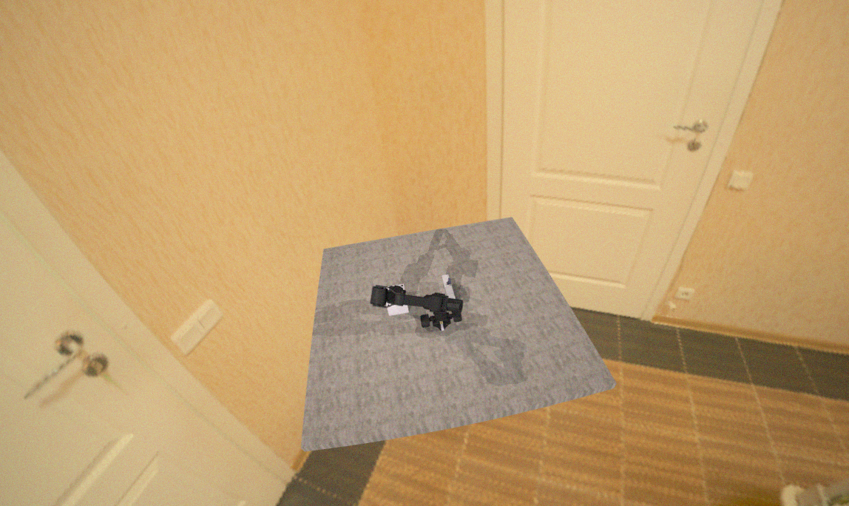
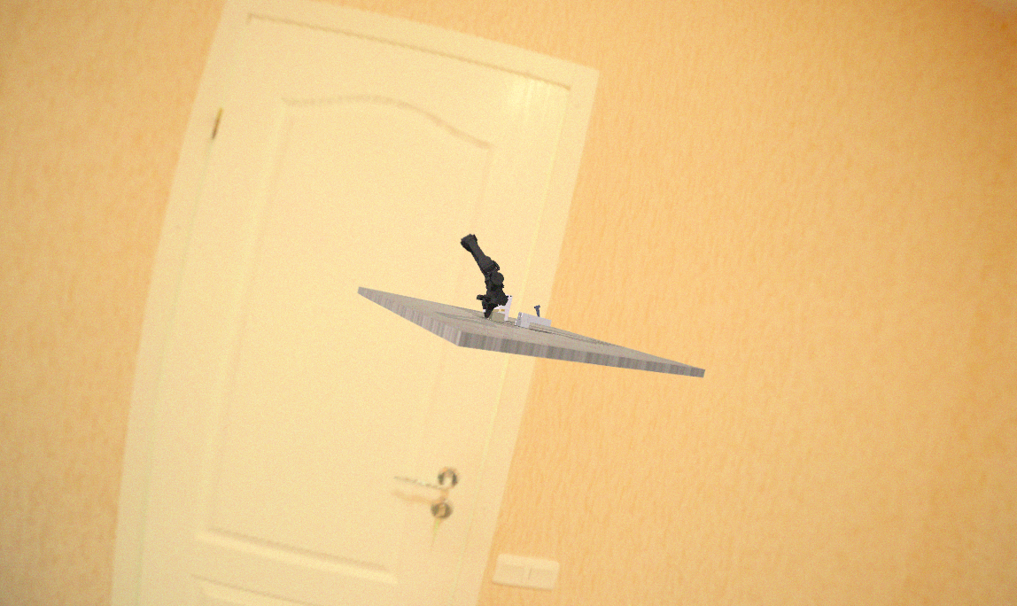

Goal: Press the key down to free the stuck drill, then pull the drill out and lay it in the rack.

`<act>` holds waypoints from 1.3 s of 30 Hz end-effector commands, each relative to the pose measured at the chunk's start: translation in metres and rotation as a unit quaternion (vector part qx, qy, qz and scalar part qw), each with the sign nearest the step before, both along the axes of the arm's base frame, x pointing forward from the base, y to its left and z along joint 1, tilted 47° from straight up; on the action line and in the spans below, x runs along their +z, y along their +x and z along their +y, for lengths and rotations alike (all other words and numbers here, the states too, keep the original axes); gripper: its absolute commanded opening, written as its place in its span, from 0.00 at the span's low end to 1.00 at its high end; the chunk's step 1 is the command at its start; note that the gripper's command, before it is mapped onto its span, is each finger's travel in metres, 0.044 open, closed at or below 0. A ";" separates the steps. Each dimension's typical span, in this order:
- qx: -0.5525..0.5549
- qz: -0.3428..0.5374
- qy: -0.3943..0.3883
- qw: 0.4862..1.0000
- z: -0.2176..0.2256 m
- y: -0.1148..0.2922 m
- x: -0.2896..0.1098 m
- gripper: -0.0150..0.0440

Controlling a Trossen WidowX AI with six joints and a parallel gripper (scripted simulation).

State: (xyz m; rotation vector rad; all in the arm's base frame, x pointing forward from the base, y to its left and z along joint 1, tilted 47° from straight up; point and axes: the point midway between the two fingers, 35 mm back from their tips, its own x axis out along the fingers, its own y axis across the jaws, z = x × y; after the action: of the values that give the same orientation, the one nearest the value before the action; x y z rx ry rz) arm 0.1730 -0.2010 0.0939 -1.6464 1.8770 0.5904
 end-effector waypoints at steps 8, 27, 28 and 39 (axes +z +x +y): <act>0.000 0.002 0.001 1.000 0.001 -0.001 -0.001 0.34; 0.000 0.004 0.009 1.000 0.016 0.001 0.011 1.00; 0.000 0.004 0.010 1.000 0.019 0.000 0.014 1.00; 0.000 0.004 0.011 1.000 0.049 0.005 0.042 1.00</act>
State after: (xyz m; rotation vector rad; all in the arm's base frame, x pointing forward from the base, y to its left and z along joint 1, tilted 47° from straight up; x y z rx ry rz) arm 0.1760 -0.1584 0.1263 -1.6305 1.8679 0.6294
